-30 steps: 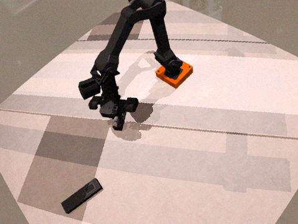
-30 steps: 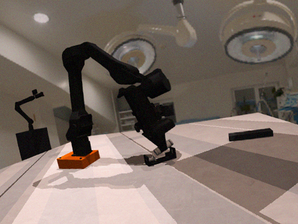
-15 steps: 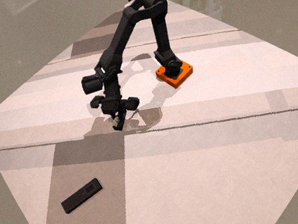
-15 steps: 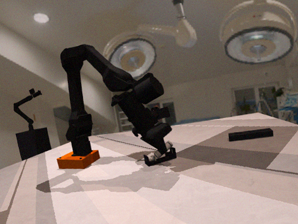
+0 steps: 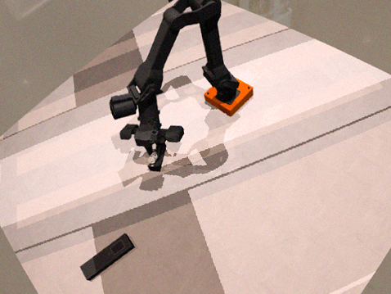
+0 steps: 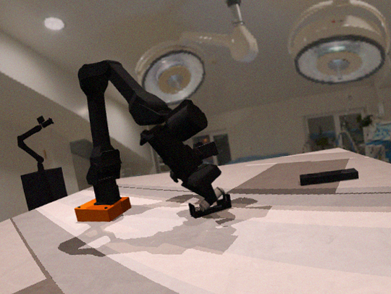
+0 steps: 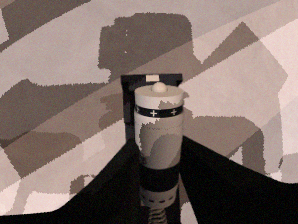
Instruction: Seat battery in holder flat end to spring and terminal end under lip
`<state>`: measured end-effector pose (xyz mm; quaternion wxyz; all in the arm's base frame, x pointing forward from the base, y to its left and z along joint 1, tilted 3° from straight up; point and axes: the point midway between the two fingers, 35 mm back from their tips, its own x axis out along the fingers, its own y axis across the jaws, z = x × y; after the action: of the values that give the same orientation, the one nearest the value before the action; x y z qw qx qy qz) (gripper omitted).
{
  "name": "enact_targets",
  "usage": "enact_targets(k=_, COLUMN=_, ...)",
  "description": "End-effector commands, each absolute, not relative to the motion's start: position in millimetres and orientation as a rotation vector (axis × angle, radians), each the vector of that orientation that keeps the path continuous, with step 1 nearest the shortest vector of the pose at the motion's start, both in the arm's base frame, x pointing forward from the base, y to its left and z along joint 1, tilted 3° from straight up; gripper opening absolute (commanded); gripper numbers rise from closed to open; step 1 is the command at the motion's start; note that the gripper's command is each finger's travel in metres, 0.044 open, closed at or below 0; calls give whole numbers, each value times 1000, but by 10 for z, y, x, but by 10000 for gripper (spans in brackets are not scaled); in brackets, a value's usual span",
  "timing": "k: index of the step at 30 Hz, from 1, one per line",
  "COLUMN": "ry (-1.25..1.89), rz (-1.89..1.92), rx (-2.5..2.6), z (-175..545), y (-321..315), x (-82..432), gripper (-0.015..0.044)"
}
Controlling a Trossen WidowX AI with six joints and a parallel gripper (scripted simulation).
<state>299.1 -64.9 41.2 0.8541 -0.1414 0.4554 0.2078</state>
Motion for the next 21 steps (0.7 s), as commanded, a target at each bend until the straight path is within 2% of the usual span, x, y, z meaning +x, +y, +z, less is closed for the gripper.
enact_targets(k=1, ry=956, rz=440, rx=-299, z=391, y=-668, x=2944, gripper=70)
enact_targets(k=21, ry=984, rz=435, rx=-302, z=366, y=-725, x=2844, gripper=70)
